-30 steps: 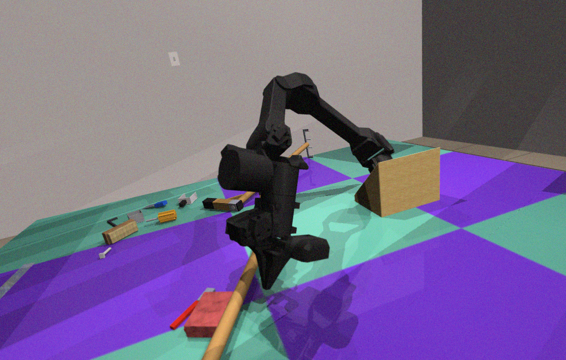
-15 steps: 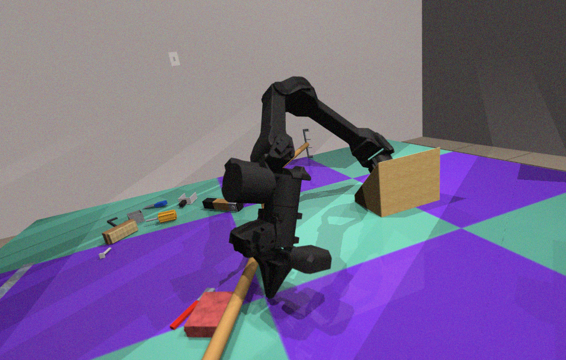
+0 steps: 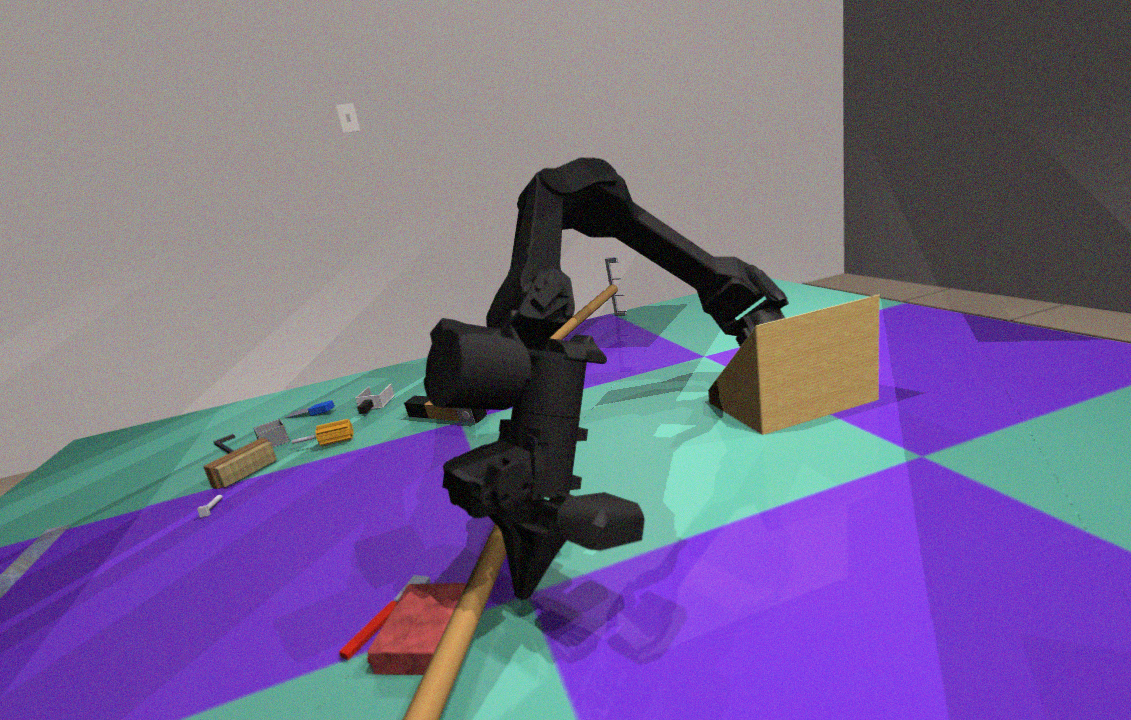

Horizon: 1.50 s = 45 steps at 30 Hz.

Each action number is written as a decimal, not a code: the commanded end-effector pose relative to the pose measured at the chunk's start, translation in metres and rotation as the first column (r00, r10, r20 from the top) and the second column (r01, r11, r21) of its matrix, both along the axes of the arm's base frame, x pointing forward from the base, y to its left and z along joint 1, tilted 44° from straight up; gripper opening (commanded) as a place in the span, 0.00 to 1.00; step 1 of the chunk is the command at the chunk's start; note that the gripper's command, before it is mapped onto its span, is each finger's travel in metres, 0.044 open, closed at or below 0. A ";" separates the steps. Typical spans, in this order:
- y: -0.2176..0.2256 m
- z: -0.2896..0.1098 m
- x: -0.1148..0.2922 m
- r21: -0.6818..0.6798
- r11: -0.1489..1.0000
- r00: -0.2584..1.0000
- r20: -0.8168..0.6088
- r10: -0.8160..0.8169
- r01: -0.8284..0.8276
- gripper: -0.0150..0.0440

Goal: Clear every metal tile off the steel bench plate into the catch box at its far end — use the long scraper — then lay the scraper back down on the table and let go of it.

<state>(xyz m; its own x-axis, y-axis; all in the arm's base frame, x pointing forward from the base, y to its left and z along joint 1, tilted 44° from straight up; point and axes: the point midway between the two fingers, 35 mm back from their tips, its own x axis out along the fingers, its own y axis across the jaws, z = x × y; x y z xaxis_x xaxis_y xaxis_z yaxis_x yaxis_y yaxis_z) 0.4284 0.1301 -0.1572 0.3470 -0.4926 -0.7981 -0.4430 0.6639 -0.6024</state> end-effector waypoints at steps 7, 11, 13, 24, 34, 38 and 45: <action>-0.003 0.003 0.009 -0.002 1.000 1.000 -0.002 0.004 -0.004 0.25; -0.004 0.004 0.013 -0.001 1.000 1.000 -0.002 0.004 -0.004 0.25; -0.004 0.005 0.015 -0.001 1.000 1.000 -0.002 0.004 -0.004 0.25; -0.008 0.008 0.024 -0.001 1.000 1.000 -0.002 0.004 -0.004 0.25; -0.011 0.011 0.033 -0.002 1.000 1.000 -0.001 0.004 -0.004 0.25; -0.013 0.012 0.036 -0.002 1.000 1.000 -0.001 0.004 -0.004 0.25; -0.016 0.015 0.042 -0.002 1.000 1.000 -0.001 0.004 -0.004 0.25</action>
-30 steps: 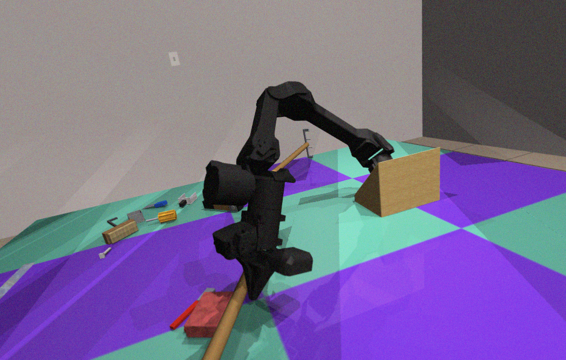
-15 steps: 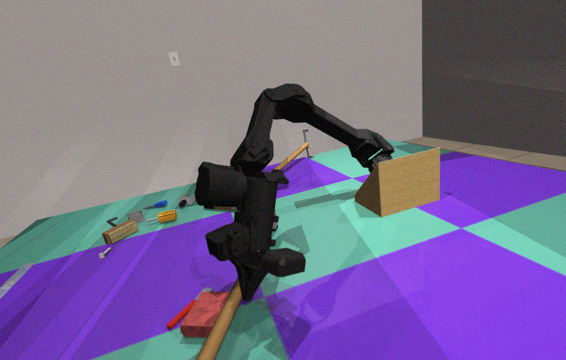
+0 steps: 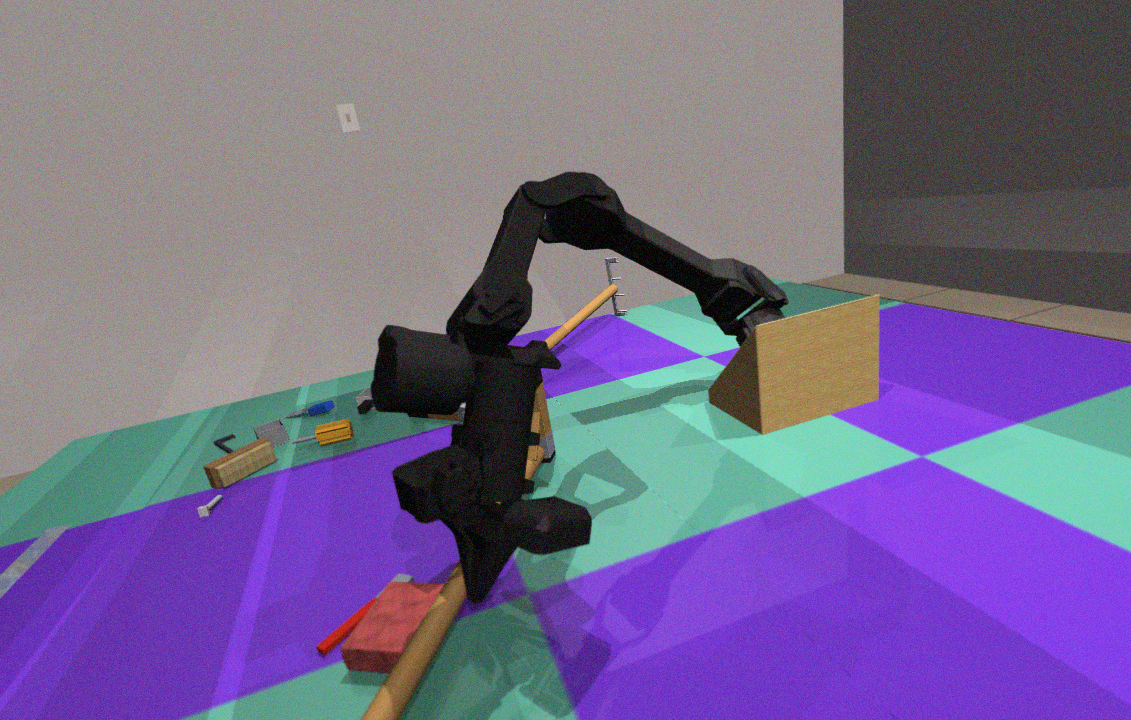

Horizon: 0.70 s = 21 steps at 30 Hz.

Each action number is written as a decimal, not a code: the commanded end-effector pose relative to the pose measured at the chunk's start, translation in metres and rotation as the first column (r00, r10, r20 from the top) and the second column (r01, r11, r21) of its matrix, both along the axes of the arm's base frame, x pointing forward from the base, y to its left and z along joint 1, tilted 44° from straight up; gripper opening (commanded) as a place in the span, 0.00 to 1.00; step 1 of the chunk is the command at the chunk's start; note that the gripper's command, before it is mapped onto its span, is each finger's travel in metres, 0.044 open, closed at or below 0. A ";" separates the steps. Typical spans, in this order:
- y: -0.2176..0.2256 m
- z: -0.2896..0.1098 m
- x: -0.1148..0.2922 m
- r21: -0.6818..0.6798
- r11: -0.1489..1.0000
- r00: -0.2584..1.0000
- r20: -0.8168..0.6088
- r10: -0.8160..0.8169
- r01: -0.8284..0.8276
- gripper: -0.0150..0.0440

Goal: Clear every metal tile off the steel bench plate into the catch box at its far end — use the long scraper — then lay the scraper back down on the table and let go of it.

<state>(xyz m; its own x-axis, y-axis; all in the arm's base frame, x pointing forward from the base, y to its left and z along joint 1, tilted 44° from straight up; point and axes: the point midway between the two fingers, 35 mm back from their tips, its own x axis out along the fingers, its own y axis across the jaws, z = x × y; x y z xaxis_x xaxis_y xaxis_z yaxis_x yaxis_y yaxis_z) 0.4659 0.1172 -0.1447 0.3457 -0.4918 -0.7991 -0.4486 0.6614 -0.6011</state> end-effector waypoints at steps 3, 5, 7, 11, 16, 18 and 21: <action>-0.004 0.003 0.007 -0.001 1.000 1.000 0.004 -0.001 0.001 0.25; -0.005 0.004 0.009 -0.001 1.000 1.000 0.004 -0.001 0.001 0.25; -0.006 0.004 0.011 -0.001 1.000 1.000 0.004 -0.001 0.001 0.25; -0.007 0.006 0.014 -0.002 1.000 1.000 0.004 -0.001 0.001 0.25; -0.010 0.008 0.018 -0.002 1.000 1.000 0.004 -0.001 0.001 0.25; -0.010 0.008 0.020 -0.002 1.000 1.000 0.004 -0.001 0.001 0.25; -0.012 0.009 0.022 -0.002 1.000 1.000 0.004 -0.001 0.001 0.25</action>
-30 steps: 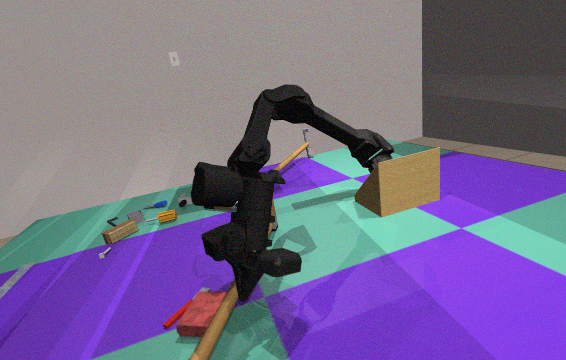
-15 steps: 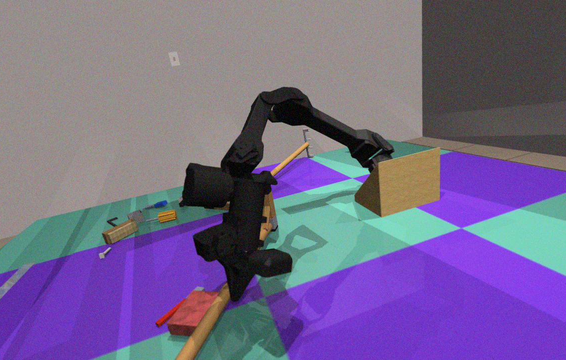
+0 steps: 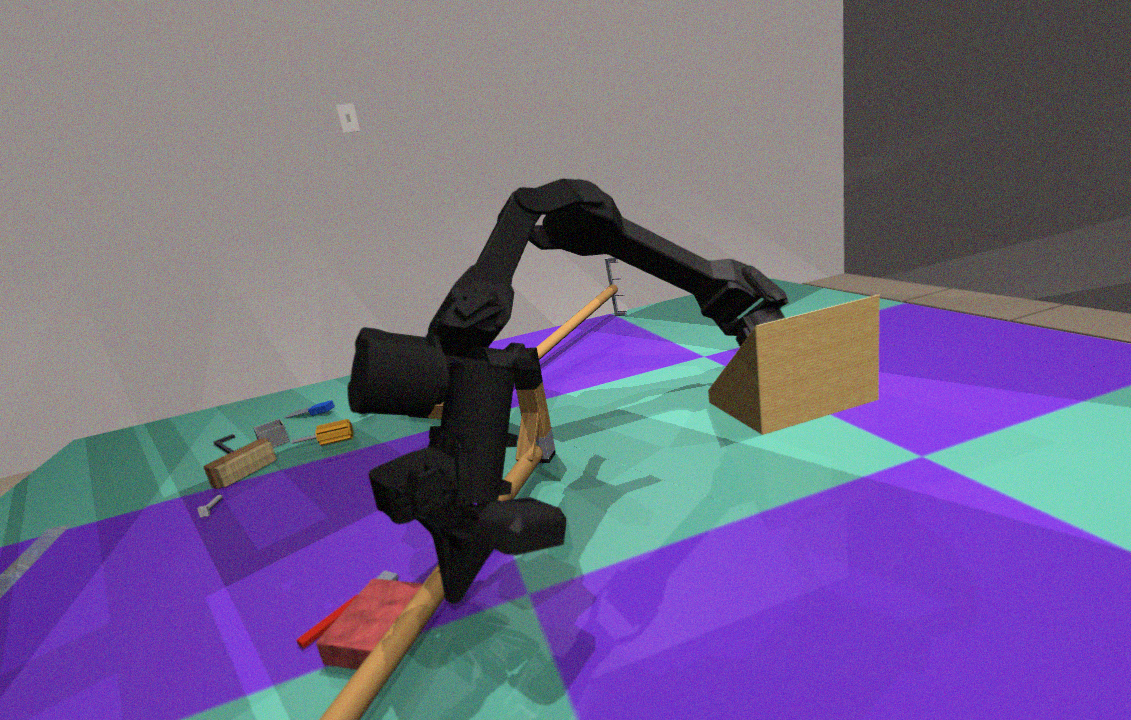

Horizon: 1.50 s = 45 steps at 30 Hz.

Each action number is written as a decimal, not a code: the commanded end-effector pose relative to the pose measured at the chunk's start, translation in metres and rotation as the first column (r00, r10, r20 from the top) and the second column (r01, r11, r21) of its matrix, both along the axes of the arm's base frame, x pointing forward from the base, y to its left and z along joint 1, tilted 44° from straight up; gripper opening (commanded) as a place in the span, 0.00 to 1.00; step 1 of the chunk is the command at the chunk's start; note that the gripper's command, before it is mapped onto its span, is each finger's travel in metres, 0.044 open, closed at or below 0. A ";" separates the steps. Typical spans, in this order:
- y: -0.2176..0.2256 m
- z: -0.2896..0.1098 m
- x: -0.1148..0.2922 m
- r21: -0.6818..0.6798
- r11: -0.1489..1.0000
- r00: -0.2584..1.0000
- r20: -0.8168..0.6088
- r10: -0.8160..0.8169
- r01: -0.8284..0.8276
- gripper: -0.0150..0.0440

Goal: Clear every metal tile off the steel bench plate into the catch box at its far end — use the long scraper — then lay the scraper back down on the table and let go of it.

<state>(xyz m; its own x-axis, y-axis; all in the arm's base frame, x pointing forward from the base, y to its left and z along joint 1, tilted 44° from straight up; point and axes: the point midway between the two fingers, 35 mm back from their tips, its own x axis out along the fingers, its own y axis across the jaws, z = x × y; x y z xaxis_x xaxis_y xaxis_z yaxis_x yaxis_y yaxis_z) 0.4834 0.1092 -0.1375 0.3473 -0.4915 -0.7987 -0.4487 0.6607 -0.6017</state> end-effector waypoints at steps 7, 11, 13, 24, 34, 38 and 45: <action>-0.007 0.005 0.010 -0.003 1.000 1.000 0.004 -0.002 0.002 0.25; -0.009 0.006 0.014 -0.003 1.000 1.000 0.004 -0.002 0.002 0.25; -0.010 0.007 0.015 -0.003 1.000 1.000 0.004 -0.002 0.002 0.25; -0.016 0.011 0.024 -0.005 1.000 1.000 0.005 -0.002 0.002 0.25; -0.021 0.015 0.031 -0.006 1.000 1.000 0.006 -0.002 0.002 0.25; -0.023 0.017 0.034 -0.007 1.000 1.000 0.006 -0.002 0.002 0.25; -0.003 0.028 0.033 0.000 1.000 1.000 0.003 0.004 -0.004 0.25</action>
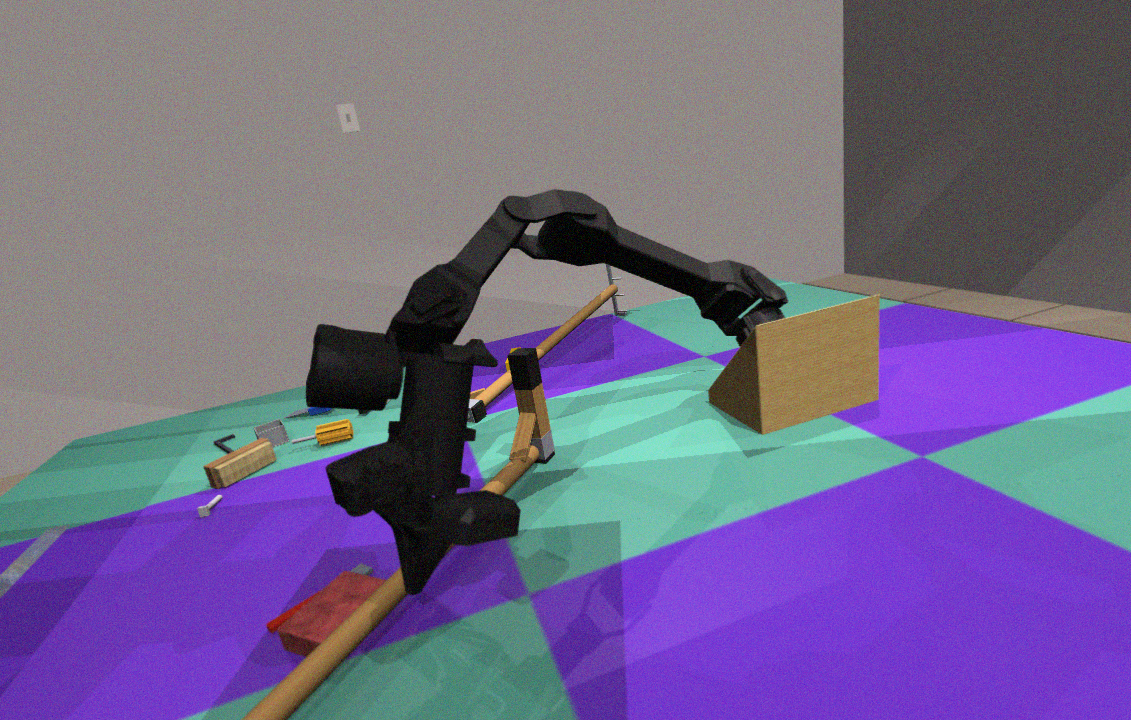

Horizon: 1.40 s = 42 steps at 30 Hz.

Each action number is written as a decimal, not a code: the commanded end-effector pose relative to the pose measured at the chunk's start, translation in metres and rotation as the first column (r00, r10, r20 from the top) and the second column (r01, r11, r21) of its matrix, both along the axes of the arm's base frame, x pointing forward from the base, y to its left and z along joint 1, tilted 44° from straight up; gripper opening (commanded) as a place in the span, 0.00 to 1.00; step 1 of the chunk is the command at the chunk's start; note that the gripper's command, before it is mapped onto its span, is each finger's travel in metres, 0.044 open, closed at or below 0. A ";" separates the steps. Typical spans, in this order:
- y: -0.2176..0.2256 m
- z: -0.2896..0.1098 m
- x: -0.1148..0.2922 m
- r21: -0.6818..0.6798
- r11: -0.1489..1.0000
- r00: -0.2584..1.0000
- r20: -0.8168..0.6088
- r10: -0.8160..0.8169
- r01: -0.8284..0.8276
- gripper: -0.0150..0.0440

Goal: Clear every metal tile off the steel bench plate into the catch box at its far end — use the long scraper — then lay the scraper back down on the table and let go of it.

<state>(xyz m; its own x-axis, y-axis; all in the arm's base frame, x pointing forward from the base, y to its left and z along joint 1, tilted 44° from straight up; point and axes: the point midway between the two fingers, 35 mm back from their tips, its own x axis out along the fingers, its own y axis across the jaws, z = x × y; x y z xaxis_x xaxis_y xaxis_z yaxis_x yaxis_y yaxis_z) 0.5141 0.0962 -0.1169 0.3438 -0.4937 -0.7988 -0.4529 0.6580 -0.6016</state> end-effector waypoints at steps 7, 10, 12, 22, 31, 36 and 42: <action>0.028 0.025 0.004 0.005 1.000 1.000 0.008 0.002 -0.002 0.25; 0.035 0.033 0.004 0.005 1.000 1.000 0.008 0.002 -0.002 0.25; 0.040 0.038 0.004 0.006 1.000 1.000 0.008 0.002 -0.002 0.25; 0.064 0.065 0.001 0.006 1.000 1.000 0.008 0.002 -0.003 0.25; 0.093 0.079 -0.016 -0.004 1.000 0.999 0.032 -0.013 0.013 0.25; 0.117 0.090 -0.031 -0.012 1.000 0.998 0.057 -0.024 0.025 0.25; 0.119 0.090 -0.033 -0.013 1.000 0.998 0.061 -0.027 0.027 0.25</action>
<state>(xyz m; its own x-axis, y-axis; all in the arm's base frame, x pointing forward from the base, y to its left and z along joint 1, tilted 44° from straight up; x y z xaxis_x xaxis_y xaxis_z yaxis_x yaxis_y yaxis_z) 0.4793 0.2212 -0.0280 0.3834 -0.5036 -0.7742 -0.4165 0.6539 -0.6316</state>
